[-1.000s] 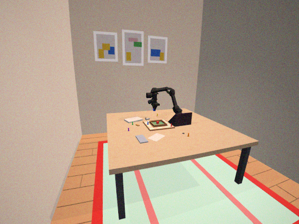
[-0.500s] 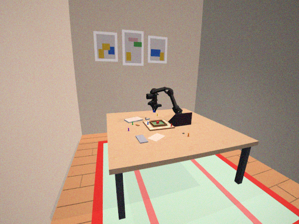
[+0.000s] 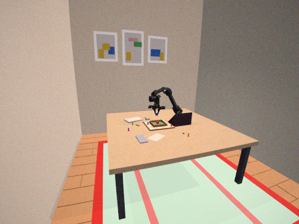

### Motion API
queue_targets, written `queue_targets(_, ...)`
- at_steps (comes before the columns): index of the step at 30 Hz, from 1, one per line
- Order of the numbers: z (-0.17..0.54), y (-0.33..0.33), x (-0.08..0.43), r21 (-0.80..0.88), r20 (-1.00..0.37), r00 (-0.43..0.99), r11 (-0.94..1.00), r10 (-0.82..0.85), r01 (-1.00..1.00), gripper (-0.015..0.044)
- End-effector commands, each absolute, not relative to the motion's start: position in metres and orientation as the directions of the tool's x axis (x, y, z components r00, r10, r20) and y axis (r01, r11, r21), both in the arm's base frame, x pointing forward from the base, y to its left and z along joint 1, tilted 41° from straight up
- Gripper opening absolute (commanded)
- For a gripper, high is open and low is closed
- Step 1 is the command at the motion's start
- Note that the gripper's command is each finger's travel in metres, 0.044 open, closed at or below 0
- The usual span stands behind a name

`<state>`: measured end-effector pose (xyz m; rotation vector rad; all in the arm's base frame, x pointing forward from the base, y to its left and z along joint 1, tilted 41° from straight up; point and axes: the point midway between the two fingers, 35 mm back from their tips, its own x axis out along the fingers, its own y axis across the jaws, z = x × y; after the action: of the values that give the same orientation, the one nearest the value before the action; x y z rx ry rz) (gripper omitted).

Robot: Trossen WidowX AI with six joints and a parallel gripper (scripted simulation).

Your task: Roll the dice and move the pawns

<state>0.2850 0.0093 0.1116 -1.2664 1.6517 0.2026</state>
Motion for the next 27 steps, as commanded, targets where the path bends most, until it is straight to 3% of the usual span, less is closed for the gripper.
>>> queue_targets(1,0.093,0.023,0.283,-0.335,-0.772,0.044,0.348,-0.634,-0.876,0.0)
queue_targets(18,0.041,0.064,0.323,-0.069,-0.759,0.046,0.011,-0.65,-0.998,0.0)
queue_targets(27,0.035,0.063,0.322,-0.032,-0.808,0.014,0.02,-0.589,-0.999,0.0)
